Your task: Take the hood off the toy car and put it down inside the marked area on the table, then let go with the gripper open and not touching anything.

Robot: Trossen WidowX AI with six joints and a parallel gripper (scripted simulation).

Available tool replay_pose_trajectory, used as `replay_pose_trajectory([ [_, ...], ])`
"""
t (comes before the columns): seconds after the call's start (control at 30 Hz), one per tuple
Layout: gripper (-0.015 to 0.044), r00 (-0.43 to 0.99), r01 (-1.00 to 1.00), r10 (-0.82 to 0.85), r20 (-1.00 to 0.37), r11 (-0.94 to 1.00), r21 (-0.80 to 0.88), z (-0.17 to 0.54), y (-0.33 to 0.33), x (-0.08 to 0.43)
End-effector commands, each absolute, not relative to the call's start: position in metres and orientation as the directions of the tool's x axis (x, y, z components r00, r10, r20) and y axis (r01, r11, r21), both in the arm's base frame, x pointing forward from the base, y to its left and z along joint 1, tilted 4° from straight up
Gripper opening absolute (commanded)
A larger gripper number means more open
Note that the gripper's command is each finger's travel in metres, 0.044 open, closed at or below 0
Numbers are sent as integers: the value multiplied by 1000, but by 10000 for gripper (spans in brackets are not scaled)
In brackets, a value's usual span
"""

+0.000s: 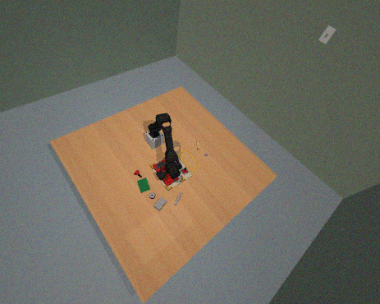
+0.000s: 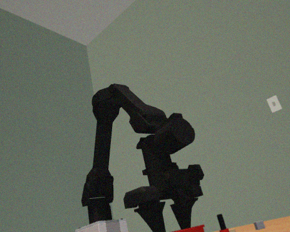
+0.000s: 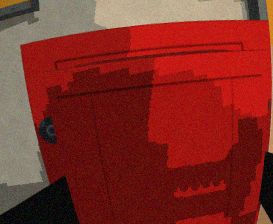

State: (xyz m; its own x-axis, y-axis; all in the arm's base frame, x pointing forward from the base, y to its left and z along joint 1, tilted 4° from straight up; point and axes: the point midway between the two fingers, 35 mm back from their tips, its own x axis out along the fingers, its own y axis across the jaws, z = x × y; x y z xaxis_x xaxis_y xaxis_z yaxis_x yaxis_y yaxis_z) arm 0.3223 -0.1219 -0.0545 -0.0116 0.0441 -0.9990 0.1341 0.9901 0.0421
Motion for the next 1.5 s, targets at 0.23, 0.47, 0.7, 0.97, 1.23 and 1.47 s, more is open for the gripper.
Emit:
replay_pose_trajectory([
  [0.23, 216, -12, 135, 41, -999, 990, 39, -53, -123, 322],
  [0.47, 32, -12, 135, 42, -999, 990, 40, -49, -123, 323],
  [0.7, 0, -12, 135, 42, -999, 990, 40, -45, -123, 323],
  [0.97, 0, -11, 135, 42, -999, 990, 41, -39, -123, 323],
  [1.23, 0, -11, 134, 43, -999, 990, 41, -34, -123, 323],
  [1.47, 0, -11, 134, 43, -999, 990, 42, -29, -123, 323],
])
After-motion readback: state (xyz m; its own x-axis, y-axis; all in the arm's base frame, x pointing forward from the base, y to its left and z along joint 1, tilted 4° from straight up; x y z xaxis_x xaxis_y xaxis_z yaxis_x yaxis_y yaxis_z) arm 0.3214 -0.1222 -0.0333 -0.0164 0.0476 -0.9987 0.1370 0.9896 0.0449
